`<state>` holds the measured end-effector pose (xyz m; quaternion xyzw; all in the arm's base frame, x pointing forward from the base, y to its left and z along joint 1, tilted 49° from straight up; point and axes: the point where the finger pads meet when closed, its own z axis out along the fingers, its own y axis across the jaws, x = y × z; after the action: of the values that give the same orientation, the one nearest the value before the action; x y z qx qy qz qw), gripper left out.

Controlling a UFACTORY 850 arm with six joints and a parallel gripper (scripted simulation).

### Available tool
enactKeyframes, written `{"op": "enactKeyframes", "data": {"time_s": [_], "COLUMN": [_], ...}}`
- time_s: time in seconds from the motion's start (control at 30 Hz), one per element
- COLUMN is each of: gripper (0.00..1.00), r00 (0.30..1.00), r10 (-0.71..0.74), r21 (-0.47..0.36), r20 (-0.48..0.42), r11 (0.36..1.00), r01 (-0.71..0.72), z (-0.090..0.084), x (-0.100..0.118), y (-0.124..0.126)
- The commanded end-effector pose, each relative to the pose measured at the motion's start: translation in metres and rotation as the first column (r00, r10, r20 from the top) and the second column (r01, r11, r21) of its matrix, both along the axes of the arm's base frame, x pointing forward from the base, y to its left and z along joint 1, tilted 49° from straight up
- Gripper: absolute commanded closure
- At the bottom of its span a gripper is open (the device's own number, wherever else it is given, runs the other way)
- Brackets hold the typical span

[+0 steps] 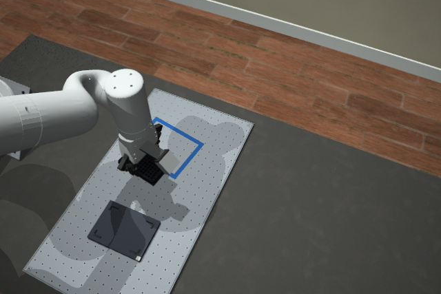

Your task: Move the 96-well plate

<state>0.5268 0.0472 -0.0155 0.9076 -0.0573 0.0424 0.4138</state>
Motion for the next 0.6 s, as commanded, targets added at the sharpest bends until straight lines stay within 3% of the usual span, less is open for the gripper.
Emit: {"op": "enactKeyframes", "data": {"time_s": [0.0,0.57], "gripper": [1.0,1.0], "r00": [1.0,1.0], "r10": [0.0,0.0], "r21": [0.0,0.001], "r20": [0.001,0.001], "r11": [1.0,1.0], "r01": [0.0,0.0], "z": [-0.006,-0.044], "x": [0.0,-0.007], "y": [0.006,0.036]}}
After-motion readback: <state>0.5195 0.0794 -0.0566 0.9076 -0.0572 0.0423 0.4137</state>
